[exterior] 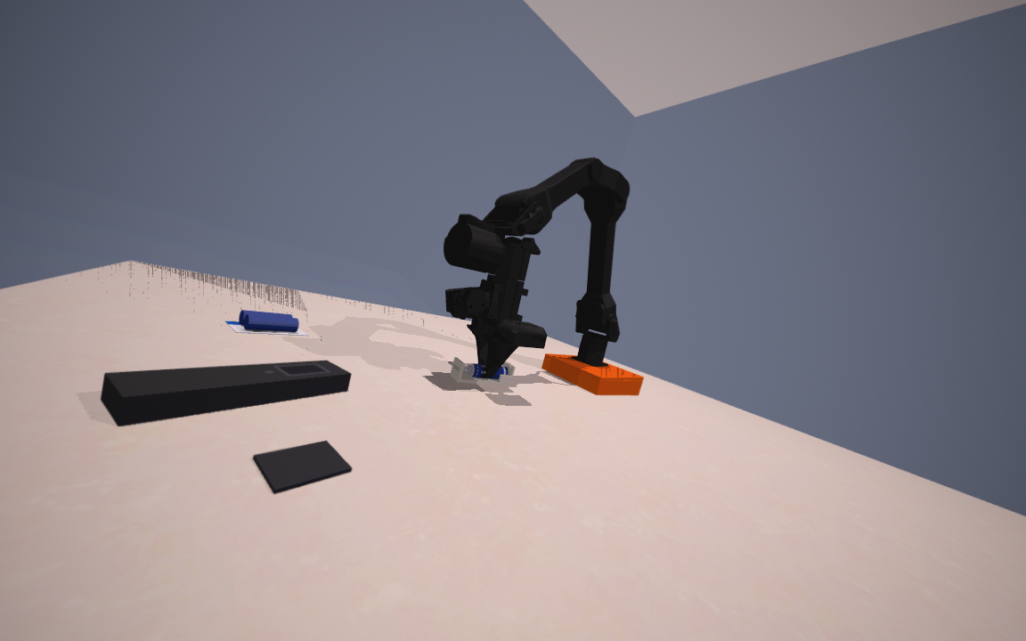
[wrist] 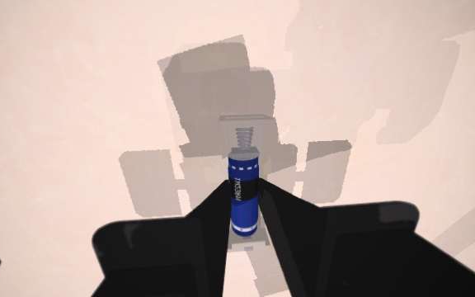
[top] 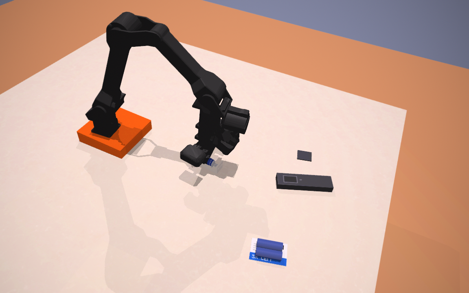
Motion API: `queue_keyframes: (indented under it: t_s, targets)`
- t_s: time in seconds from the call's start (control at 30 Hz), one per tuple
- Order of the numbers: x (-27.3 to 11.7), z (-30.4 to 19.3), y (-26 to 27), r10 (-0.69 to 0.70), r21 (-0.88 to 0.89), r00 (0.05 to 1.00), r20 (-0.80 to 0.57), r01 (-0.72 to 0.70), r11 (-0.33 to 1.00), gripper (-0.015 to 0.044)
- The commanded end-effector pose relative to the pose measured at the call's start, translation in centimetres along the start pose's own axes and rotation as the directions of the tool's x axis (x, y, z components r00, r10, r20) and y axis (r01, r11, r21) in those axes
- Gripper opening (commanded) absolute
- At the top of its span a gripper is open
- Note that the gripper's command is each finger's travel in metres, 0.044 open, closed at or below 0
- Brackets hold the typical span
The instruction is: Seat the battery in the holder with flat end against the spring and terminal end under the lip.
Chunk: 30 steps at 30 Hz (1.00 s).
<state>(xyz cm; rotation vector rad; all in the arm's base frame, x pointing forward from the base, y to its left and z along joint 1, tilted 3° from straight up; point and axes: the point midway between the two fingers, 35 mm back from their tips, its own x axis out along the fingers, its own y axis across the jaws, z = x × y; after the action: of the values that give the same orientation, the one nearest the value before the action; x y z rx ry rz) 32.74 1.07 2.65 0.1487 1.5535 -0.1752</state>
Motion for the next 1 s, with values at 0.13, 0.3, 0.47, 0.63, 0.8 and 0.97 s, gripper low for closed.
queue_keyframes:
  t_s: [0.13, 0.3, 0.47, 0.63, 0.8, 0.97]
  targets:
    - [0.1, -0.2, -0.1, 0.0, 0.005, 1.0, 0.004, 0.0, 1.0, 0.0066]
    - [0.1, -0.2, -0.1, 0.001, 0.005, 1.0, 0.004, -0.001, 1.0, 0.0093]
    - [0.0, -0.2, -0.1, 0.001, 0.005, 1.0, 0.004, -0.001, 1.0, 0.0169]
    - [-0.8, -0.2, -0.1, 0.002, 0.004, 1.0, 0.006, -0.002, 1.0, 0.0169]
    - [-1.5, -0.1, -0.1, 0.002, 0.003, 1.0, 0.007, -0.002, 1.0, 0.0169]
    - [-1.5, -0.1, -0.1, 0.002, 0.003, 1.0, 0.007, -0.002, 1.0, 0.0169]
